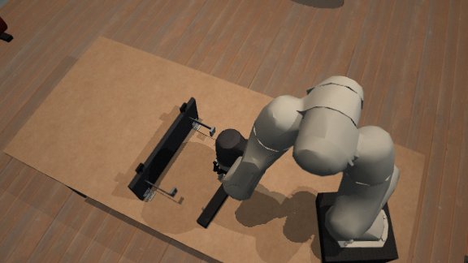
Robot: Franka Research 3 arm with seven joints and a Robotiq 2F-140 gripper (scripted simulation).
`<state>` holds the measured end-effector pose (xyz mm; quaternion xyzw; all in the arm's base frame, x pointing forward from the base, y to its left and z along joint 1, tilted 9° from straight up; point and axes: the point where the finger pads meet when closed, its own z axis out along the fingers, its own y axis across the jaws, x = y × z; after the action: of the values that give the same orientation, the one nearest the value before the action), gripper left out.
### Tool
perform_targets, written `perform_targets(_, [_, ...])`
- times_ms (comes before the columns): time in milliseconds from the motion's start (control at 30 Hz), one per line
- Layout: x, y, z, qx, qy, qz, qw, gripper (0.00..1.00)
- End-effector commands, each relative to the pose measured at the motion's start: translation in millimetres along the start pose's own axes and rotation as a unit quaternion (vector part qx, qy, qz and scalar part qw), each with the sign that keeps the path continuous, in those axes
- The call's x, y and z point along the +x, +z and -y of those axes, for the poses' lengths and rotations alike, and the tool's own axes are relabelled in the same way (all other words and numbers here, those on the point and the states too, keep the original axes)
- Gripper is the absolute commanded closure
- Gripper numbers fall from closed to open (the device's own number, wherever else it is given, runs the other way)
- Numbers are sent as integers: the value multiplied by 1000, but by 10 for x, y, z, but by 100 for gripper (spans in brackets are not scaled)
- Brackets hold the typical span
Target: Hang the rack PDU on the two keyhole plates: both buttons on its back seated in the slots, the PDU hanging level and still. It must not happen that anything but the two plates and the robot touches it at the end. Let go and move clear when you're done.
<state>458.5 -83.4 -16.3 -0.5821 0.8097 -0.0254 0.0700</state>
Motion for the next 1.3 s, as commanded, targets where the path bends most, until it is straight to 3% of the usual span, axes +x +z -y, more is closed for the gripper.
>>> perform_targets(0, [-2, -4, 33, 4, 6, -1, 1000, 45])
perform_targets(867, [-2, -4, 33, 4, 6, -1, 1000, 45])
perform_targets(900, [-2, -4, 33, 4, 6, -1, 1000, 100])
perform_targets(1267, [-2, -4, 33, 4, 6, -1, 1000, 100])
